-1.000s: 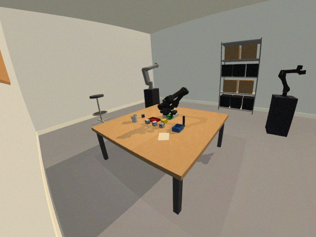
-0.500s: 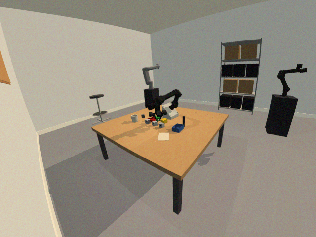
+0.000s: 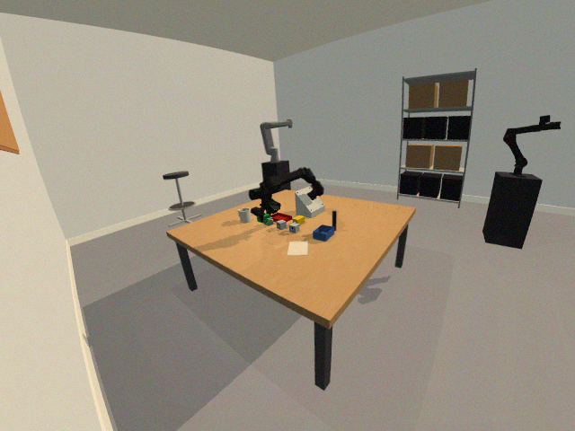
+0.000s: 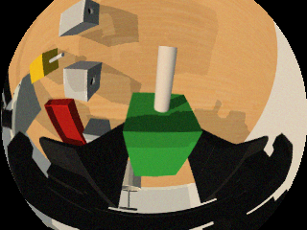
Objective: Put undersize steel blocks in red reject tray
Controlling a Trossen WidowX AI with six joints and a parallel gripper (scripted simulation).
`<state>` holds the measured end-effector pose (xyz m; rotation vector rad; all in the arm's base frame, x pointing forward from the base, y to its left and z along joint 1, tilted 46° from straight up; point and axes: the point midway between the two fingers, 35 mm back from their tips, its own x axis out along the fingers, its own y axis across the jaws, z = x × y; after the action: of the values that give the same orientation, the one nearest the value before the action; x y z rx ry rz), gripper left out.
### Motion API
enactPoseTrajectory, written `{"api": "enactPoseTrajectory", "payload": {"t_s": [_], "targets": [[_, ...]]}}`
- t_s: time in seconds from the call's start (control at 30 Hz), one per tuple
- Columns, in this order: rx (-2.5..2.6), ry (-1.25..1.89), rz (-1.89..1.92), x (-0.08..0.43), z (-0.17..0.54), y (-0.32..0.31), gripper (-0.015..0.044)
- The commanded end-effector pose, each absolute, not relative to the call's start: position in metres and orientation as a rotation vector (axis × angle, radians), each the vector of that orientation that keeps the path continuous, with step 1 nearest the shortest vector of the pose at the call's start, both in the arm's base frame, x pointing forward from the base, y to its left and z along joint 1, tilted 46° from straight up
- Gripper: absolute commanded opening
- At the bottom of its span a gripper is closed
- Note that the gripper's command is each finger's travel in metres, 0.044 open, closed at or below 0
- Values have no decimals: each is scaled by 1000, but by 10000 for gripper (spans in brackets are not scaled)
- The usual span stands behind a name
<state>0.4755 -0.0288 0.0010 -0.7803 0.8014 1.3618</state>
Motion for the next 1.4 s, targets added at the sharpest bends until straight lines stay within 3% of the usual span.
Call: {"api": "enactPoseTrajectory", "payload": {"t_s": [0.0, 1.37], "targets": [[-851, 765, 1375, 482, -4, -37, 0], [-846, 760, 1377, 487, -54, 15, 0]]}}
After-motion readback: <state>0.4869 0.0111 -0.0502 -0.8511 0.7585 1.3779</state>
